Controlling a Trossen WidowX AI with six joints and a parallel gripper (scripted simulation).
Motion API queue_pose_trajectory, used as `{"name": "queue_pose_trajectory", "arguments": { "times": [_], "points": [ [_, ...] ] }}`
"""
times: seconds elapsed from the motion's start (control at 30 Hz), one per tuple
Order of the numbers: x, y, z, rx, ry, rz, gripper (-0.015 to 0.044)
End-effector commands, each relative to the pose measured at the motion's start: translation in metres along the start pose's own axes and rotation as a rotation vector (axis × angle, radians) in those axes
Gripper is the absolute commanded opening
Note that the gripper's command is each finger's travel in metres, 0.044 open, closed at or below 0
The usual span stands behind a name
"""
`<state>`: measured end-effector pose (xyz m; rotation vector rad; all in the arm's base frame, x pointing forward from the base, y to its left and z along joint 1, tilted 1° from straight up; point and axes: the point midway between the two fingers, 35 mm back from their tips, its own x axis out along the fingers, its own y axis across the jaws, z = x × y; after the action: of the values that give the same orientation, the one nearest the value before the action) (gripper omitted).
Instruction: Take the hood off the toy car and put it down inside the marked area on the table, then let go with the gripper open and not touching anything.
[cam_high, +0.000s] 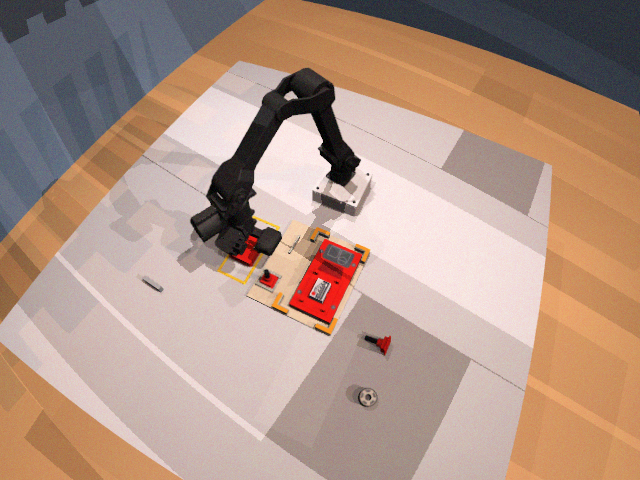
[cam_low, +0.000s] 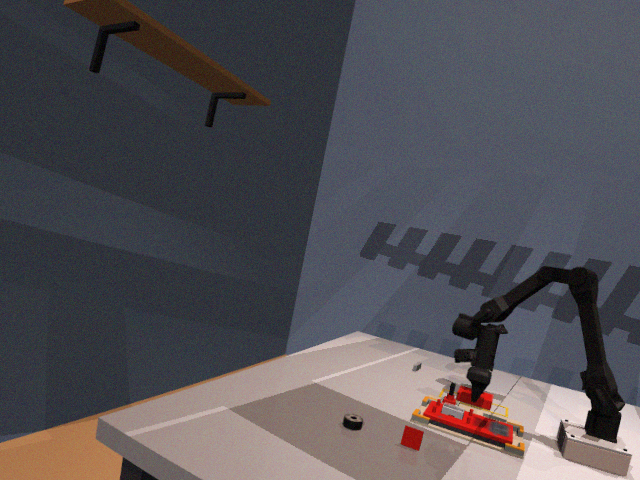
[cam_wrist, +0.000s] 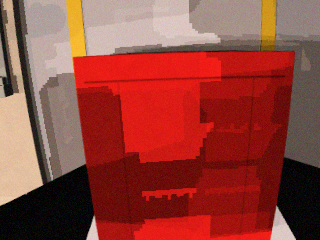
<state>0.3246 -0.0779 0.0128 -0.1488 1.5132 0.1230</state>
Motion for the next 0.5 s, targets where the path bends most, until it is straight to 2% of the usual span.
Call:
{"name": "queue_pose_trajectory", "arguments": {
  "times": [0.0, 0.47],
  "points": [
    [0.0023, 0.0010, 0.0002, -0.004, -0.002, 0.005, 0.0000],
    [0.0005, 0.0000, 0.0000, 0.000, 0.000, 0.000, 0.0368]
  ]
}}
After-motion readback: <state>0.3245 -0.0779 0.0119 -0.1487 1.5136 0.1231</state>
